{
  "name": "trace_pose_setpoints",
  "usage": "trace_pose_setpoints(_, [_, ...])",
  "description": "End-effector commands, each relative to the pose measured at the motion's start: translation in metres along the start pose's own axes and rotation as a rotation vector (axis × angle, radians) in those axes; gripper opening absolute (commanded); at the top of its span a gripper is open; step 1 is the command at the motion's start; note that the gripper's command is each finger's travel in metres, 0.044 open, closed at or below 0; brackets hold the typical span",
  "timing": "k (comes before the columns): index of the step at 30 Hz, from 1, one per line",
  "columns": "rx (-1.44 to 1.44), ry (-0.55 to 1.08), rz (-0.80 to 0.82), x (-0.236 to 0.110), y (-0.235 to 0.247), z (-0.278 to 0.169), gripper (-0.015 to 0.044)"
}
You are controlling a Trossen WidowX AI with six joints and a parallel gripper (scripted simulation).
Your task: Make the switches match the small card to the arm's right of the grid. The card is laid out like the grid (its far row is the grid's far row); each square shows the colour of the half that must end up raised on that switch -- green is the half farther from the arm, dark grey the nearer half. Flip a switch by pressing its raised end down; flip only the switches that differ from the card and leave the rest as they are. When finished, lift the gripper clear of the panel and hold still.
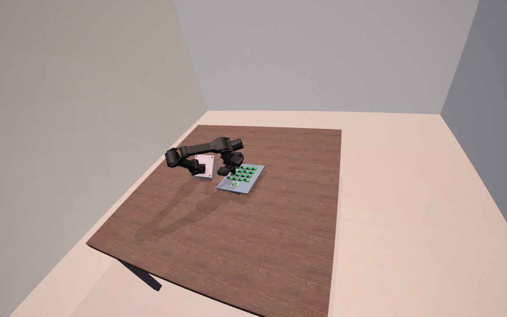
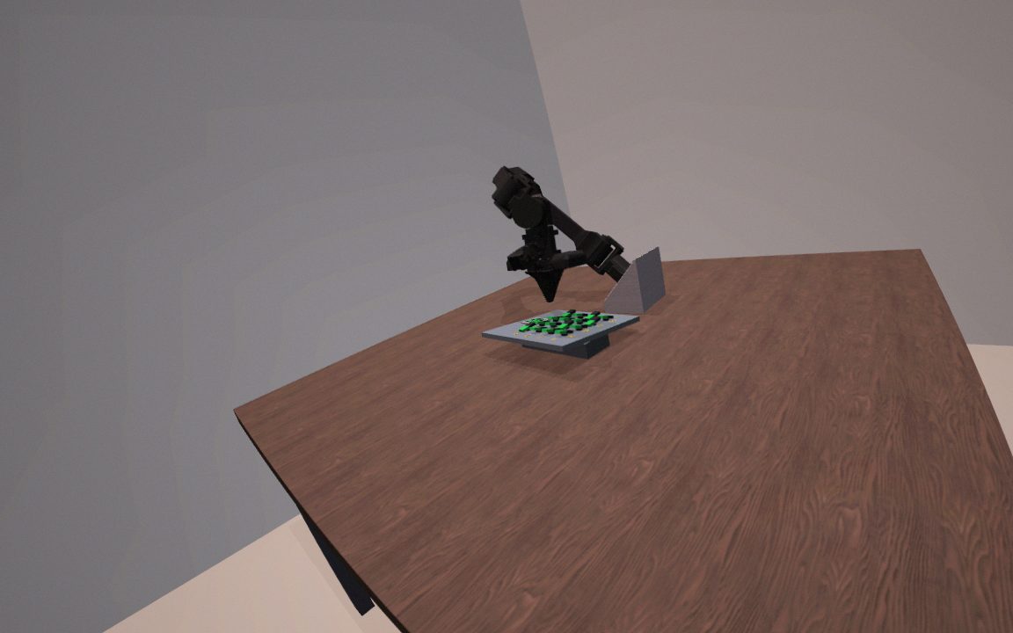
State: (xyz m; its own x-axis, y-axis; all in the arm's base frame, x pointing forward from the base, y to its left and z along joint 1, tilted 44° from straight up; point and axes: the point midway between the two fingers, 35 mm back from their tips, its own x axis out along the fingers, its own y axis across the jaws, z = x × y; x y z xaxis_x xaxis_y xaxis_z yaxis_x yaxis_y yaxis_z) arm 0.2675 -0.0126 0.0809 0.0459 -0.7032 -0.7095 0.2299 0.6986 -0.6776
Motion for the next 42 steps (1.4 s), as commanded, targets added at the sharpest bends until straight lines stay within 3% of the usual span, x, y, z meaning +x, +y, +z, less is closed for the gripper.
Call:
trace_pose_setpoints(1, [-0.008,0.0,-0.003,0.006,0.0,0.0,0.0])
trace_pose_setpoints(19, [-0.008,-0.001,-0.004,0.029,0.0,0.001,0.0])
trace_pose_setpoints(42, [-0.008,-0.001,-0.004,0.03,0.0,0.001,0.0])
